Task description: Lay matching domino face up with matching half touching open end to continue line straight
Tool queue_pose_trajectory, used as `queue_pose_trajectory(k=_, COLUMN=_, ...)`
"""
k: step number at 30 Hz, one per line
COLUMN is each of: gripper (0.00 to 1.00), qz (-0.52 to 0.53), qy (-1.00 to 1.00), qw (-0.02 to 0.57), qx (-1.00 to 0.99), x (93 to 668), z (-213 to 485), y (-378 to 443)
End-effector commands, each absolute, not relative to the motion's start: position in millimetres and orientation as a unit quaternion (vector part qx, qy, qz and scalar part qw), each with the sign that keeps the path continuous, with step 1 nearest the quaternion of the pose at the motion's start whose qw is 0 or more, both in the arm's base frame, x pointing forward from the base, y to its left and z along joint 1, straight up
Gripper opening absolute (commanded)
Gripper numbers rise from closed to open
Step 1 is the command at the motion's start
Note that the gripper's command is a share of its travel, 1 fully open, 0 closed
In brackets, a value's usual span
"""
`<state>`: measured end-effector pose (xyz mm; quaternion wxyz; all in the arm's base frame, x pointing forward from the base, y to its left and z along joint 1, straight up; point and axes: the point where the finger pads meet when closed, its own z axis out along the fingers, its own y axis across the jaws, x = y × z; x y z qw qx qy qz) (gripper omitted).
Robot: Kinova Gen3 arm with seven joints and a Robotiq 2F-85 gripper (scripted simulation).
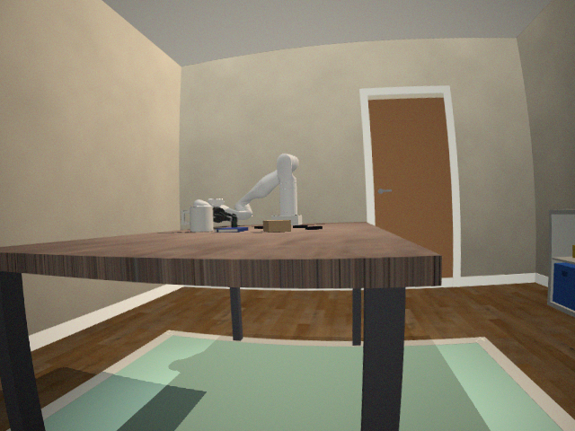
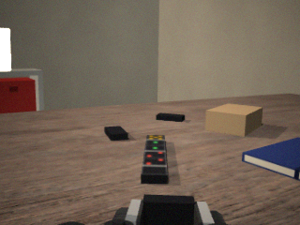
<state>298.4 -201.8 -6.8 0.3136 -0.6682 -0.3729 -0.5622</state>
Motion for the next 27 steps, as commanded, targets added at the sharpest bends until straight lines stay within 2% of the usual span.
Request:
queue_pose_trajectory(k=1, gripper=0.31, qz=-0.562, qy=-0.373, qw=0.313, qx=-0.668, x=298.4, z=-6.6, y=-202.1)
queue_pose_trajectory(k=8, gripper=0.31, qz=-0.562, qy=-0.373, qw=0.313, qx=-0.668, x=298.4, z=-6.6, y=-202.1)
queue_pose_trajectory(k=9, gripper=0.48, qz=-0.562, qy=-0.373, qw=0.313, qx=-0.668, x=298.4, z=-6.6, y=-202.1)
queue_pose_trajectory(k=27, gripper=0.48, qz=-0.562, qy=-0.373, qw=0.313, qx=-0.668, x=298.4, z=-6.6, y=-202.1)
